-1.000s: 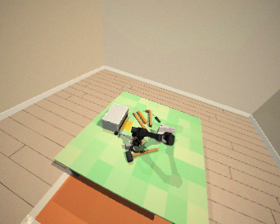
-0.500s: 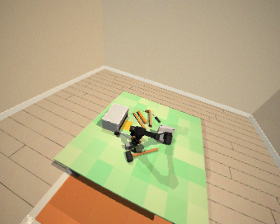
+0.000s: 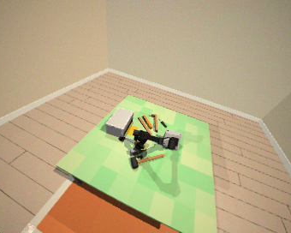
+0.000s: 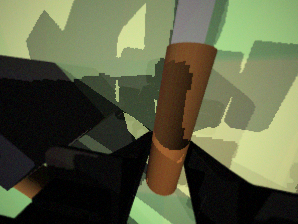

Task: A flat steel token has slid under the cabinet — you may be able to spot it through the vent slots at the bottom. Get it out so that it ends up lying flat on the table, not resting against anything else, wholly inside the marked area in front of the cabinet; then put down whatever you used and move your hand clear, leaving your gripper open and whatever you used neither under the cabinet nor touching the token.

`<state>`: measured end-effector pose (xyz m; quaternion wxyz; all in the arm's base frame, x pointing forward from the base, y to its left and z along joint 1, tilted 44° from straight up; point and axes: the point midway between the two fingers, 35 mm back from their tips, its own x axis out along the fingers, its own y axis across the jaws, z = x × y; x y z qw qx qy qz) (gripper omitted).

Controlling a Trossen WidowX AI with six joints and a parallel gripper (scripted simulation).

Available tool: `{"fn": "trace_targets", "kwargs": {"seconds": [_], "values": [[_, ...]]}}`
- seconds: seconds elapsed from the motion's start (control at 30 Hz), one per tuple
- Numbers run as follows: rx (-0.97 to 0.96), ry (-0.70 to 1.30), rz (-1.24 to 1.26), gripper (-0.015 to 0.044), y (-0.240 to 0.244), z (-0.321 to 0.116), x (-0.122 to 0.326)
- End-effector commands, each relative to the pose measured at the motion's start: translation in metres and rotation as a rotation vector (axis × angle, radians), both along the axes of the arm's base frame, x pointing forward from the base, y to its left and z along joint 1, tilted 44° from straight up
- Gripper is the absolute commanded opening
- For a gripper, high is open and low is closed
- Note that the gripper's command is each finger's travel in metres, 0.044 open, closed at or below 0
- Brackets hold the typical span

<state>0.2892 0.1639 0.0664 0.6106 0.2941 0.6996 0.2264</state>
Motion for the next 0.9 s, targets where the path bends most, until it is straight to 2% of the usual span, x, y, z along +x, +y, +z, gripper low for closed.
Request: {"fn": "trace_targets", "kwargs": {"seconds": [0.0,0.87], "values": [[0.002,-0.01,0.004,0.0,0.0,0.0,0.007],[0.002,-0.012,0.004,0.0,-0.002,-0.005,0.036]]}}
